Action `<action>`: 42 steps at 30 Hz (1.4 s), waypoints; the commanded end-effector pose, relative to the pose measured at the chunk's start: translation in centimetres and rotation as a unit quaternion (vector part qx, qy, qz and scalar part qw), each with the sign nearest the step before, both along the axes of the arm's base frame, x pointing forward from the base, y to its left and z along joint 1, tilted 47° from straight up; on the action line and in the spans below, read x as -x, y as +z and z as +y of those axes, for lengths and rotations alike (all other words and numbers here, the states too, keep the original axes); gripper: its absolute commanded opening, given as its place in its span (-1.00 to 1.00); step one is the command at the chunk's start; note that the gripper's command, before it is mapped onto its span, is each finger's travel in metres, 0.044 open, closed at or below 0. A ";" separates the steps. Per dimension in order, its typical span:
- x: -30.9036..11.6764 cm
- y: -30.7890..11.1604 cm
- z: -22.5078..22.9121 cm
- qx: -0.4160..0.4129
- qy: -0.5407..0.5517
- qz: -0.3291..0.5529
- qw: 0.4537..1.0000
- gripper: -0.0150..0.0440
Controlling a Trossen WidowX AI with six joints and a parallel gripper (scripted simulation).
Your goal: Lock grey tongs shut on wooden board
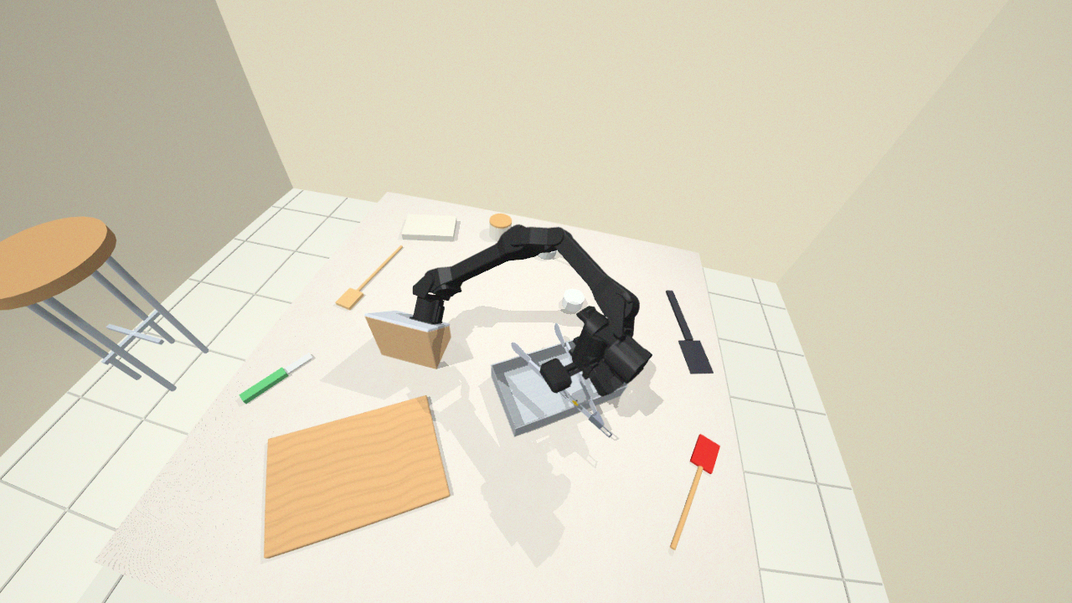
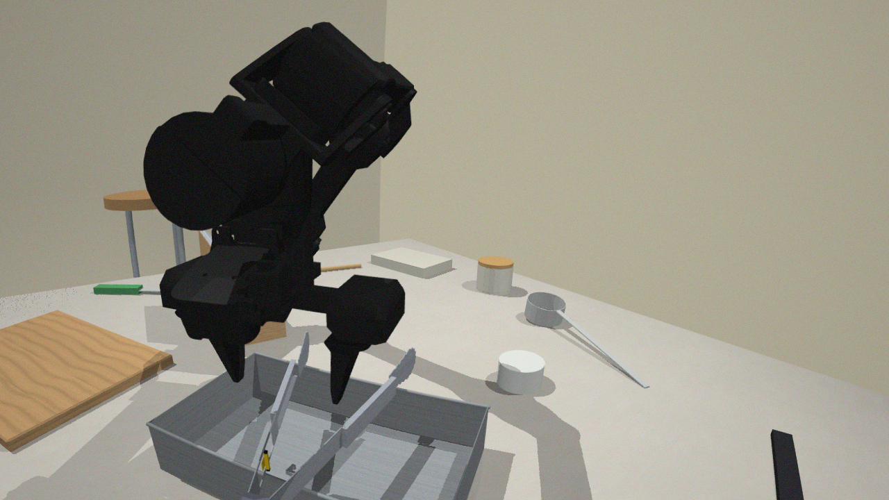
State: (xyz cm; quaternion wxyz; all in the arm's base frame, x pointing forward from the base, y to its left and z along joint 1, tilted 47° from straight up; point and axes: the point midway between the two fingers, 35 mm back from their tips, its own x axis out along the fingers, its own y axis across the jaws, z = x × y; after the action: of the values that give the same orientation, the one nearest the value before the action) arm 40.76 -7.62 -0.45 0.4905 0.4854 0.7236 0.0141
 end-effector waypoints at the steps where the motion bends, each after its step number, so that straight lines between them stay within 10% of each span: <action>1: -0.5 0.1 -0.2 -0.004 0.007 -0.017 1.000 1.00; 42: -0.5 -3.4 4.2 -0.004 0.006 -0.017 1.000 1.00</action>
State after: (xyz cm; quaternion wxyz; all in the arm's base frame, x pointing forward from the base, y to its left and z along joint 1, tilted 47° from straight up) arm 41.43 -3.81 -3.55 0.5042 0.4783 0.7184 0.0308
